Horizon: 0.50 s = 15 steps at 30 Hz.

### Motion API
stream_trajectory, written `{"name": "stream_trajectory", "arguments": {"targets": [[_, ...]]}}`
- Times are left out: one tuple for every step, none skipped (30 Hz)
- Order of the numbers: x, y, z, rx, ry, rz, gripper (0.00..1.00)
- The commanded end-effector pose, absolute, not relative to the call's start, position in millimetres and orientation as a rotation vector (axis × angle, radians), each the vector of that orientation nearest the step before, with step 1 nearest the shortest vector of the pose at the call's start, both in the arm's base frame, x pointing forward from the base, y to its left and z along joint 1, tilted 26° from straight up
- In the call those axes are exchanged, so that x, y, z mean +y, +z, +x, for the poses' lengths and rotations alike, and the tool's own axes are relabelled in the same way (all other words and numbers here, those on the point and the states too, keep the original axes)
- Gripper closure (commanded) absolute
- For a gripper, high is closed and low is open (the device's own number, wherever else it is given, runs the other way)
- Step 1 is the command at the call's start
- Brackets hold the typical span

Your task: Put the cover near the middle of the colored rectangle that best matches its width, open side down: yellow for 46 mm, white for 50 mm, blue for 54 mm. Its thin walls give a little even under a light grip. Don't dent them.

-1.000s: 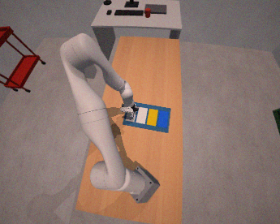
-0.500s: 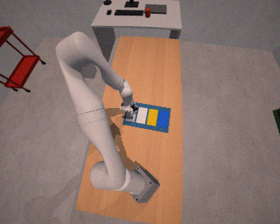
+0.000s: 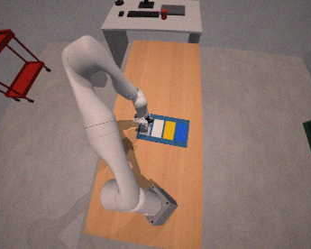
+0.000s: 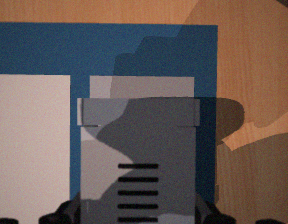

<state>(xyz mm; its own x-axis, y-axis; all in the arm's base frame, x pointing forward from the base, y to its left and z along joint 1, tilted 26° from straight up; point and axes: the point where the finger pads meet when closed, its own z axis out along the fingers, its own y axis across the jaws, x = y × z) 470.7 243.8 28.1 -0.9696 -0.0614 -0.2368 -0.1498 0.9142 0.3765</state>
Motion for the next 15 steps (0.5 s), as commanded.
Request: {"name": "stream_trajectory", "arguments": {"targets": [[243.2, 29.1, 468.6, 2.861, 0.592, -0.152, 1.0], [243.0, 28.9, 468.6, 2.861, 0.592, -0.152, 1.0], [242.7, 28.7, 468.6, 2.861, 0.592, -0.152, 1.0], [242.4, 28.4, 468.5, 2.862, 0.591, -0.152, 1.0], [242.1, 28.0, 468.5, 2.862, 0.591, -0.152, 1.0], [241.7, 27.6, 468.4, 2.862, 0.591, -0.152, 1.0], [241.2, 27.2, 468.3, 2.863, 0.591, -0.151, 1.0], [240.6, 26.7, 468.2, 2.864, 0.591, -0.151, 1.0], [240.0, 26.1, 468.2, 2.864, 0.591, -0.151, 1.0], [239.4, 25.6, 468.1, 2.865, 0.591, -0.151, 1.0], [238.6, 25.1, 468.1, 2.865, 0.591, -0.151, 1.0], [237.8, 24.5, 468.1, 2.865, 0.591, -0.151, 1.0], [236.9, 24.0, 468.2, 2.866, 0.591, -0.151, 1.0], [236.9, 24.0, 468.2, 2.866, 0.591, -0.151, 1.0], [236.9, 24.0, 468.2, 2.866, 0.591, -0.151, 1.0]]}}
